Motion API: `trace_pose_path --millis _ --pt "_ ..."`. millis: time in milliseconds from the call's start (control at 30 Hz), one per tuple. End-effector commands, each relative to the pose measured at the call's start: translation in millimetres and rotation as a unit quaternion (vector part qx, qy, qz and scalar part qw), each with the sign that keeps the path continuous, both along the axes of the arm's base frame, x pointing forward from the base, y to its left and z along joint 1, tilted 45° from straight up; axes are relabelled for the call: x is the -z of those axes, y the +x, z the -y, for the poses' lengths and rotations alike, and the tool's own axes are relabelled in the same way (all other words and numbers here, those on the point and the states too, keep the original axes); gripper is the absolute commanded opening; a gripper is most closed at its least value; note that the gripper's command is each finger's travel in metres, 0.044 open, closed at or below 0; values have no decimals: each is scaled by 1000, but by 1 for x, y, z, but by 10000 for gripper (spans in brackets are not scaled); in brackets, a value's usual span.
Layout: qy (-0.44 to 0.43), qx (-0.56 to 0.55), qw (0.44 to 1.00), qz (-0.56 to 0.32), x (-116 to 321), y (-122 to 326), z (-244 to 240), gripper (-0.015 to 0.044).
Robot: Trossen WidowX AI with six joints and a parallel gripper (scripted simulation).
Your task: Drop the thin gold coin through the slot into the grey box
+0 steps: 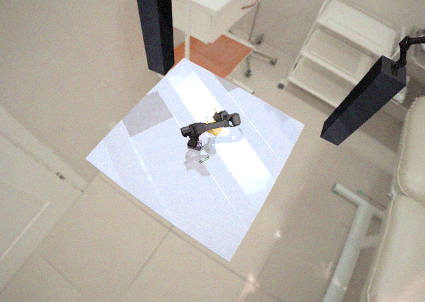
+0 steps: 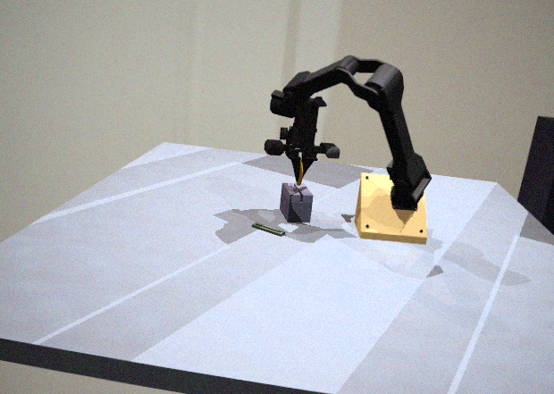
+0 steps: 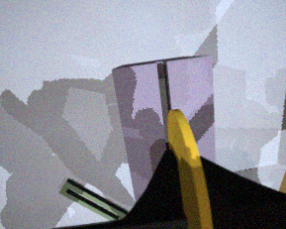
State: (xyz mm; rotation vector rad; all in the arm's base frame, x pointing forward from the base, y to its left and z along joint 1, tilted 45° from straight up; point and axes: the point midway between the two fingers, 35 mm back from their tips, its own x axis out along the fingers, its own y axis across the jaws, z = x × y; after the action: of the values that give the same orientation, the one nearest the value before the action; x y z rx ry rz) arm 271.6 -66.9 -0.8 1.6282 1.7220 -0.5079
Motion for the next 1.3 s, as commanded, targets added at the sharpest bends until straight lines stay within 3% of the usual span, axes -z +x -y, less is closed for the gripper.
trace_pose_path --millis 0,767,967,1267 --pt "2 3 1000 -2 2 0 -2 0" --pt "2 3 1000 -2 7 0 -7 0" --pt "0 1 1000 0 6 0 -5 157" --pt "0 1 1000 0 6 0 -5 161"
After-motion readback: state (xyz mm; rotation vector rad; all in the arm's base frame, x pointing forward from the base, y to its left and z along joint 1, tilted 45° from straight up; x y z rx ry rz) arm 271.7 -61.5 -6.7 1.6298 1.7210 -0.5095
